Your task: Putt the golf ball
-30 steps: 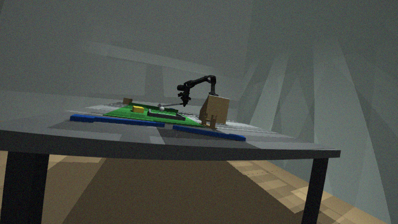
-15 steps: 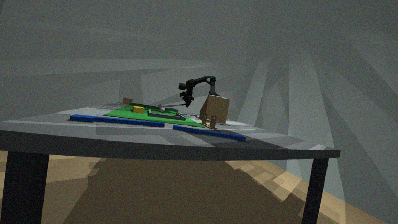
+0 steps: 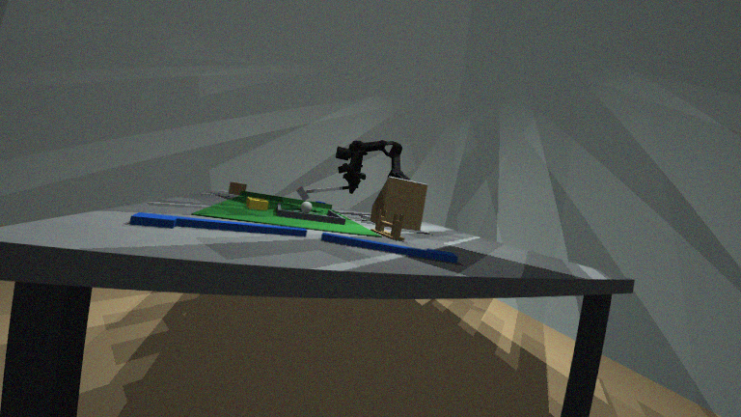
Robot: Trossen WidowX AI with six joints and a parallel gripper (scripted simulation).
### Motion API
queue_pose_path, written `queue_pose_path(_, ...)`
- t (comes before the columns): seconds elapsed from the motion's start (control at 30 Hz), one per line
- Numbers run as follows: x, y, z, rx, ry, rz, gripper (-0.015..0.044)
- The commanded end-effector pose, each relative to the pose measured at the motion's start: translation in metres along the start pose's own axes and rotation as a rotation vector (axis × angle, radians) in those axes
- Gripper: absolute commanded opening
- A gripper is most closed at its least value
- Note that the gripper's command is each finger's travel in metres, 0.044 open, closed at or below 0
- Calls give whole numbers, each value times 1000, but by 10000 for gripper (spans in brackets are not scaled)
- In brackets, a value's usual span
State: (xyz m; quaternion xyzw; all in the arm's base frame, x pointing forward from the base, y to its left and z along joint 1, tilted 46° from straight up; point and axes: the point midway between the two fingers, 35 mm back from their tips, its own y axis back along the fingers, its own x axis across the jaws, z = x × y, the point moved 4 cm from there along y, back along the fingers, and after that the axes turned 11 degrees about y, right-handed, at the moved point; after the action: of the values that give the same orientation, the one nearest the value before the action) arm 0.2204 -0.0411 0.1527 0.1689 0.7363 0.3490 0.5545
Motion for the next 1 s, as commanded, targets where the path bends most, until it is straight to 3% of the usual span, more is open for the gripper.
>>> queue_pose_path(0.0, -1, 19, 1, -9, -6, -9, 0)
queue_pose_path(0.97, 0, 17, -1, -3, 1, -3, 0)
